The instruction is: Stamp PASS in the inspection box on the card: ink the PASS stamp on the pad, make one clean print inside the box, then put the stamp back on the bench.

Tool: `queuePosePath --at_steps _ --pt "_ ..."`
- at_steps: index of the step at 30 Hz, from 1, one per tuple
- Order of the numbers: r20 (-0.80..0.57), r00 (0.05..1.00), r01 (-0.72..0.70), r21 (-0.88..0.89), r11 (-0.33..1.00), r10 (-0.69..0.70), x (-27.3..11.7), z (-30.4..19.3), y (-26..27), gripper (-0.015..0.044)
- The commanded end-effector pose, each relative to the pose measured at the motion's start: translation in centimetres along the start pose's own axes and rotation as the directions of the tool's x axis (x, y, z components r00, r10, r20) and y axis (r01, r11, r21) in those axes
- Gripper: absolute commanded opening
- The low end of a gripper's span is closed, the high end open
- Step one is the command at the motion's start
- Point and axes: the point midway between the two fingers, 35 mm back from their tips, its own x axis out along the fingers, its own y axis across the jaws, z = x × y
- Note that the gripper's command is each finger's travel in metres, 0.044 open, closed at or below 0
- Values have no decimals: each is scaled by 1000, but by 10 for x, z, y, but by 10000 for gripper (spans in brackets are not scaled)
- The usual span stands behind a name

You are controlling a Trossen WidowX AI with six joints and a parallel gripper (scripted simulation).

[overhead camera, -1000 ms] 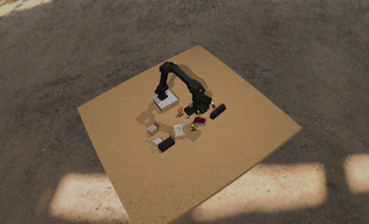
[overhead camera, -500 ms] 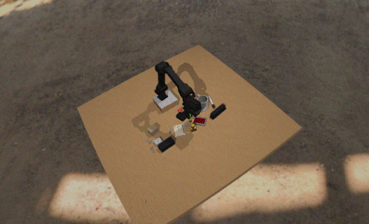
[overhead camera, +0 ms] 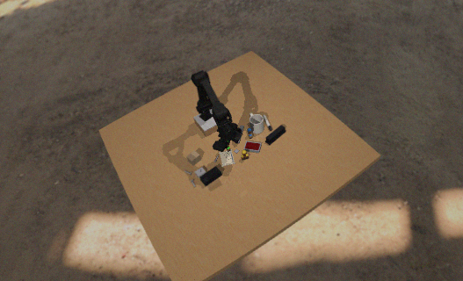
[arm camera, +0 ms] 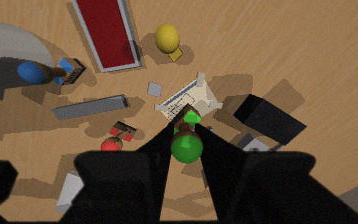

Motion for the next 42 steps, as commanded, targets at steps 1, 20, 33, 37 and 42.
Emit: queuePosePath --at_steps 1,20,33,37,42 --pt "4 1000 6 -44 999 -6 -1 -9 -5 0" --pt "6 1000 6 -44 999 -5 10 -8 -6 0" --pt "8 1000 5 -44 999 -5 19 -7 -6 0" --pt "9 1000 5 -44 999 -5 22 -7 -6 0" --pt "9 1000 5 -44 999 -4 25 -7 -6 0"
